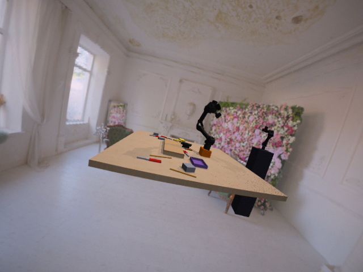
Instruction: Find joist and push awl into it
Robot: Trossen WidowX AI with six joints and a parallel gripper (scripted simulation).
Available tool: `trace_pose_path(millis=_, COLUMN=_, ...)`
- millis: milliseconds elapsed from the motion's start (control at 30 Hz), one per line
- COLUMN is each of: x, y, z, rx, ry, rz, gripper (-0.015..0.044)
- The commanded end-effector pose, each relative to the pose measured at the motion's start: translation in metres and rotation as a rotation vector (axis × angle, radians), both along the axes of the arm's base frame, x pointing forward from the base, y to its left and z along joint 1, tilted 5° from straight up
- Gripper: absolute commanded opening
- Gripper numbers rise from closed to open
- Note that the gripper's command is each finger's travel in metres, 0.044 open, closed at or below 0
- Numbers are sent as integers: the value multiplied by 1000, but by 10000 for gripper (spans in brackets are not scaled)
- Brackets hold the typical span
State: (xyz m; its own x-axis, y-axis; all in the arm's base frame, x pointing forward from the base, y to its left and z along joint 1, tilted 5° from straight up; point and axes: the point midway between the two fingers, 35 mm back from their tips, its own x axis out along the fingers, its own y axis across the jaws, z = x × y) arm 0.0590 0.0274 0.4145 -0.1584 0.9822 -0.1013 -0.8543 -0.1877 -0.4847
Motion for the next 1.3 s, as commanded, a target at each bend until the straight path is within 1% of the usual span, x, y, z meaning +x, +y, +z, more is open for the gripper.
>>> trace_pose_path(millis=0, x=-1, y=1, z=0, rx=-4, ry=-2, rz=-7, gripper=426)
trace_pose_path(millis=33, x=-4, y=4, z=0, rx=-16, ry=-8, rz=-28, gripper=440)
trace_pose_path(millis=200, x=-19, y=37, z=-6, rx=-145, ry=-45, rz=-237, gripper=440)
trace_pose_path(millis=367, x=-13, y=77, z=-20, rx=-287, ry=-45, rz=-455, gripper=440)
trace_pose_path(millis=533, x=14, y=110, z=-43, rx=-430, ry=-6, rz=-676, gripper=440)
trace_pose_path(millis=733, x=69, y=131, z=-81, rx=-607, ry=88, rz=-929, gripper=440)
trace_pose_path(millis=867, x=111, y=128, z=-111, rx=-725, ry=182, rz=-1086, gripper=440)
trace_pose_path(millis=967, x=143, y=116, z=-137, rx=-808, ry=272, rz=-1199, gripper=440)
trace_pose_path(millis=1133, x=191, y=77, z=-174, rx=-897, ry=417, rz=-1393, gripper=440)
trace_pose_path(millis=1267, x=216, y=40, z=-206, rx=-965, ry=561, rz=-1514, gripper=440)
